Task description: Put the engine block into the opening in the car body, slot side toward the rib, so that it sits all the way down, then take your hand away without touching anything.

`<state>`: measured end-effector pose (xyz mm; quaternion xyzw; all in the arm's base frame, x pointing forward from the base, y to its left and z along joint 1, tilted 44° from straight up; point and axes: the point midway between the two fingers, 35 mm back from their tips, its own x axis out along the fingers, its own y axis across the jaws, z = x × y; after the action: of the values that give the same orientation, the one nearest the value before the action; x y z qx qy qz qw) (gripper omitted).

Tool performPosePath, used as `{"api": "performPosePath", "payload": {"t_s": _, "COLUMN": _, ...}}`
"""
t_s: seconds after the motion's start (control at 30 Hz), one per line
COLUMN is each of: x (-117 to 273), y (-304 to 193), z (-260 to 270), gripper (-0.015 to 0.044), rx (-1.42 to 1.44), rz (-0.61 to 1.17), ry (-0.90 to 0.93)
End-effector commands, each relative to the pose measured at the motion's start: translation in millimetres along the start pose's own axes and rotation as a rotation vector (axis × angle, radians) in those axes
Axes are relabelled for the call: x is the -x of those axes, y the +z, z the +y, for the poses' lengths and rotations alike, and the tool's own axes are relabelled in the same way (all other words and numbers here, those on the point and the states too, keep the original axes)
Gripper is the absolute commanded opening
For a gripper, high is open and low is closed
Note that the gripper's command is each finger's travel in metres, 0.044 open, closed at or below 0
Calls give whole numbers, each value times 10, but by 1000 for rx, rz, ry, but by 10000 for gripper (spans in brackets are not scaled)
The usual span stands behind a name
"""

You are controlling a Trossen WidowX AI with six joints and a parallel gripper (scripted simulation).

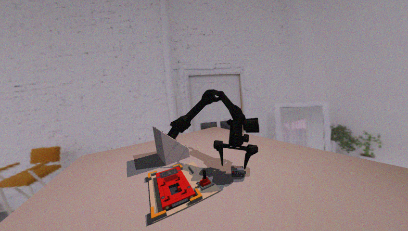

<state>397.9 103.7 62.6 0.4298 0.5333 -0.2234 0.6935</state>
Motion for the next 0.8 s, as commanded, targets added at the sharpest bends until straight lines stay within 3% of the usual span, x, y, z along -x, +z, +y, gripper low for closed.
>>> {"api": "performPosePath", "payload": {"t_s": 0.0, "x": -14, "y": 50, "z": -7, "gripper": 440, "rx": 13, "rz": 124, "ry": -7}}
{"api": "performPosePath", "payload": {"t_s": 0.53, "x": 241, "y": 308, "z": 34, "gripper": 440, "rx": -21, "rz": 604, "ry": 154}}
{"api": "performPosePath", "payload": {"t_s": 0.77, "x": 250, "y": 340, "z": 39, "gripper": 440, "rx": -25, "rz": 621, "ry": 168}}
